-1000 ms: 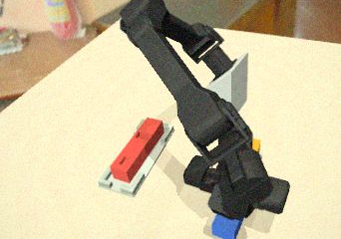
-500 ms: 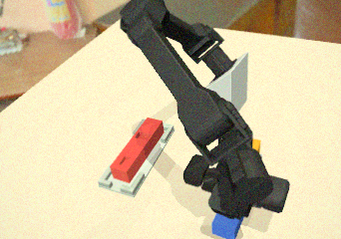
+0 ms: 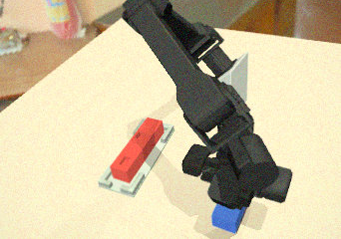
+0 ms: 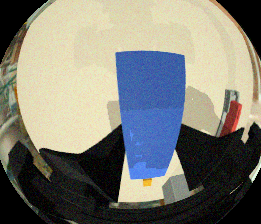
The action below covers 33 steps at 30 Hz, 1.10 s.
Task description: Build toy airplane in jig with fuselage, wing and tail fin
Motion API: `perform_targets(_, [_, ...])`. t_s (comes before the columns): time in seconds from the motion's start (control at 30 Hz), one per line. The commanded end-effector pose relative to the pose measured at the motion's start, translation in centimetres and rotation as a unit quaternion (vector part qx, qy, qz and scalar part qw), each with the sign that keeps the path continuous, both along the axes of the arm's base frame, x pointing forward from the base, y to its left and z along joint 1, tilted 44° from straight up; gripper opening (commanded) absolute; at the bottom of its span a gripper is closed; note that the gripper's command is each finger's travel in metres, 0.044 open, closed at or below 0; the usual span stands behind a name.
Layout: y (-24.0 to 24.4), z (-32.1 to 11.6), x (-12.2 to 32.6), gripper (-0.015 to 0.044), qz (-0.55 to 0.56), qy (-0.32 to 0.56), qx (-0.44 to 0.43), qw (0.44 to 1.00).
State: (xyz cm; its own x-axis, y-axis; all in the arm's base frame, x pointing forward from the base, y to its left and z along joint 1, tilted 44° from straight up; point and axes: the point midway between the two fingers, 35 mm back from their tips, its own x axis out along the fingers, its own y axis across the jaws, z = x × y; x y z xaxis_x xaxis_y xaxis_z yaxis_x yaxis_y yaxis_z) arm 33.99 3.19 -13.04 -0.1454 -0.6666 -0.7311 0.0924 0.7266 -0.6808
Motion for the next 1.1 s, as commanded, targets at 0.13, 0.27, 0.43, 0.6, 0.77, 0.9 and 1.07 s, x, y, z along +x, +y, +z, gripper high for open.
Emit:
perform_targets(0.13, [2.0,2.0,0.7,0.0000,0.000,-0.005,0.003,1.000])
perform_targets(0.27, [2.9,3.0,0.9,0.0000,0.000,-0.005,0.003,1.000])
perform_targets(0.43, [4.0,4.2,1.0,0.0000,0.001,-0.005,0.002,1.000])
perform_targets(0.6, [5.1,5.4,1.1,0.0000,0.002,-0.005,0.002,1.000])
perform_targets(0.77, [6.1,6.6,1.1,0.0000,0.002,-0.005,0.001,1.000])
perform_targets(0.9, [6.2,6.9,1.1,0.0000,0.002,-0.006,0.001,1.000])
perform_targets(1.07, [5.1,7.9,1.1,0.0000,-0.022,-0.028,-0.002,0.999])
